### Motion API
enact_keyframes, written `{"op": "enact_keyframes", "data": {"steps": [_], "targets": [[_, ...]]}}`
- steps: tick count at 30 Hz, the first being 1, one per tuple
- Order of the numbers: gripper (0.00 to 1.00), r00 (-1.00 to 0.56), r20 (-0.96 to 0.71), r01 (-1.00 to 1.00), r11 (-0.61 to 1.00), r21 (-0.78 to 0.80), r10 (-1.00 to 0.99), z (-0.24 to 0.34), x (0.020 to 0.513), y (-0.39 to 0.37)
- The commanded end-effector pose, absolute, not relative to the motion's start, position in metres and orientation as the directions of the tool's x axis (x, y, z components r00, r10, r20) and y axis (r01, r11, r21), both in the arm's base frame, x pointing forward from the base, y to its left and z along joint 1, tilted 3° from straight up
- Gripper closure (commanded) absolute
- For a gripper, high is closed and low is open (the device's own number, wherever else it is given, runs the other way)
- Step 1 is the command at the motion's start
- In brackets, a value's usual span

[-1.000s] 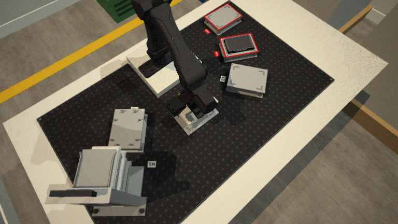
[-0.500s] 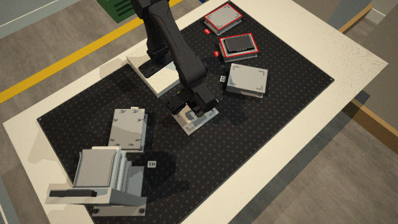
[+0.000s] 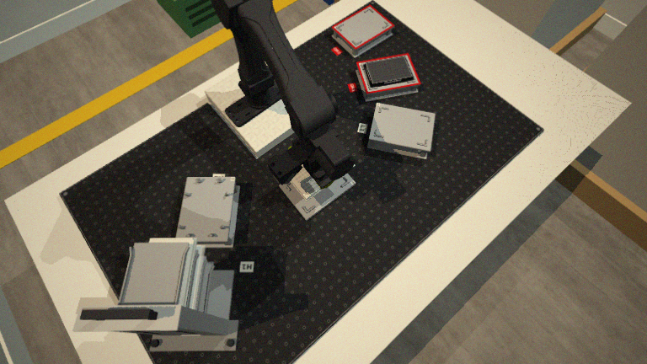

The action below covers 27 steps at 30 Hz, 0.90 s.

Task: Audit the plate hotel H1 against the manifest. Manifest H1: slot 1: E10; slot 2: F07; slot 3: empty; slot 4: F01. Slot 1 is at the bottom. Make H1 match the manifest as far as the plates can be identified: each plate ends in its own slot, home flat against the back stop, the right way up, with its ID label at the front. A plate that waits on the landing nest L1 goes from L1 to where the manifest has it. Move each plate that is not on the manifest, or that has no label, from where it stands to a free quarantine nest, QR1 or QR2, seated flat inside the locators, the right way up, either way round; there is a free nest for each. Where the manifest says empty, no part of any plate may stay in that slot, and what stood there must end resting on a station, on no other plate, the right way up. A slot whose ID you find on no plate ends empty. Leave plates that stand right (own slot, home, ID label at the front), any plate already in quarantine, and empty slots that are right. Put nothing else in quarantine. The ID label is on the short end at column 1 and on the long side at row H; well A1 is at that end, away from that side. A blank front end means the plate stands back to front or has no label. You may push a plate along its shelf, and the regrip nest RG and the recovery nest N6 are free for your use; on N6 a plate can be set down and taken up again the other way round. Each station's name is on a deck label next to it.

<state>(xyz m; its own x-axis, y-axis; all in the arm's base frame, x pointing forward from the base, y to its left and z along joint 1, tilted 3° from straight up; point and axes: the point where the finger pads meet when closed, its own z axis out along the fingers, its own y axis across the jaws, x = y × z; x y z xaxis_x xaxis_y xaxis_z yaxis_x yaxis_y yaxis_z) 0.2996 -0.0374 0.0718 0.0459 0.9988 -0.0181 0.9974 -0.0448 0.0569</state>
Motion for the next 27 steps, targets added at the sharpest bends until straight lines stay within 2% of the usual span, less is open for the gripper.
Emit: {"op": "enact_keyframes", "data": {"steps": [1, 27], "targets": [[0.14, 0.046, -0.018, 0.997, -0.045, 0.06, 0.999, 0.079, 0.3, -0.037], [0.14, 0.046, -0.018, 0.997, -0.045, 0.06, 0.999, 0.142, 0.296, -0.036]]}}
